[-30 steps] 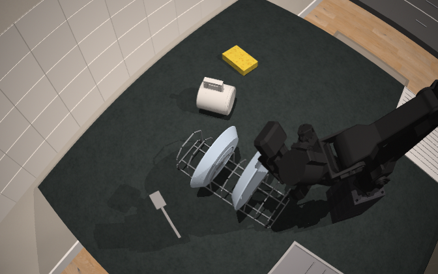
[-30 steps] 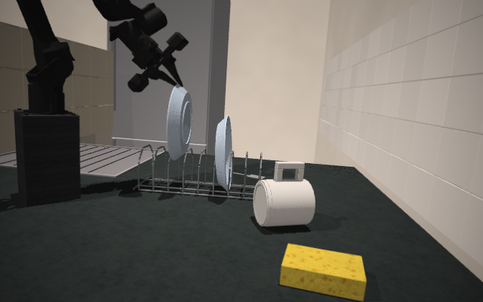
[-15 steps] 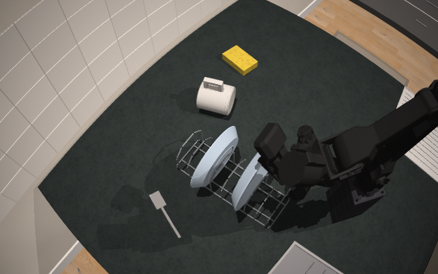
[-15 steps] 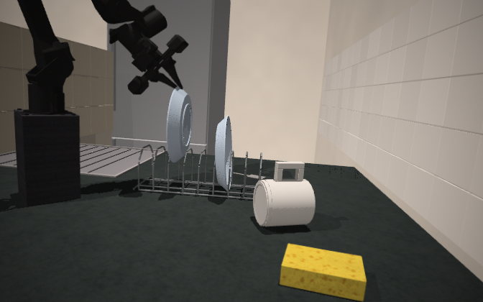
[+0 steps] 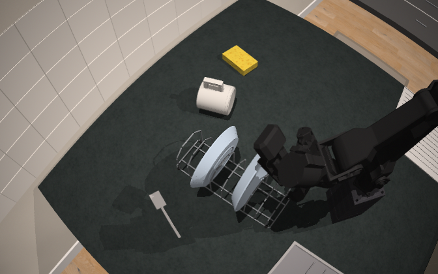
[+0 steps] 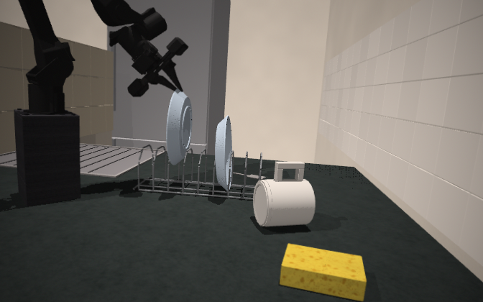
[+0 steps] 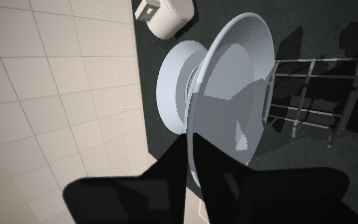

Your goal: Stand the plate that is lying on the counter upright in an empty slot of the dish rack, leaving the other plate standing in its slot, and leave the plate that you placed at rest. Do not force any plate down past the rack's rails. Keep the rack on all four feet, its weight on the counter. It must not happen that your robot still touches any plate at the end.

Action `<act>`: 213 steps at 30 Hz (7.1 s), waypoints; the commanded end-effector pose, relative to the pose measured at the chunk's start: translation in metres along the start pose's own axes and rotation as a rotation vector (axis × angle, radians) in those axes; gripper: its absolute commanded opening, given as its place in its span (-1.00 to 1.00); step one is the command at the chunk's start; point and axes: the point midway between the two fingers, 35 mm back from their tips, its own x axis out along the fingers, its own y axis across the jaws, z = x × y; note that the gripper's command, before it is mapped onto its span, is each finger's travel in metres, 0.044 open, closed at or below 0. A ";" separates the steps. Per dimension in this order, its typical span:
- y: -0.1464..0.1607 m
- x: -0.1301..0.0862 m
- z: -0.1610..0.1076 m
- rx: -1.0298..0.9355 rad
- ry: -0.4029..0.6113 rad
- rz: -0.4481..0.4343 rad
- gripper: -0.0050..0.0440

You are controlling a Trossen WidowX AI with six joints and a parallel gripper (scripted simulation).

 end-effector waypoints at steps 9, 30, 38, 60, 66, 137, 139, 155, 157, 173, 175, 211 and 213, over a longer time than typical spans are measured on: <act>-0.002 0.004 0.000 0.002 -0.002 0.009 -0.80; -0.008 0.009 0.000 0.002 -0.002 0.009 -0.80; -0.011 0.011 0.000 0.002 -0.002 0.009 -0.80; -0.018 0.018 0.000 0.001 -0.002 0.009 -0.80; -0.019 0.019 0.000 0.001 -0.002 0.009 -0.80; -0.041 0.039 0.000 0.001 -0.002 0.009 -0.80; -0.041 0.040 0.000 0.001 -0.002 0.009 -0.80; -0.046 0.043 0.000 0.002 -0.002 0.009 -0.80; -0.046 0.043 0.000 0.002 -0.002 0.009 -0.80; -0.044 0.043 0.000 0.006 -0.002 0.016 -0.80; -0.044 0.043 0.000 0.006 -0.002 0.016 -0.80; -0.040 0.040 0.000 0.006 -0.003 0.016 0.37; -0.038 0.038 0.000 0.006 -0.003 0.016 0.37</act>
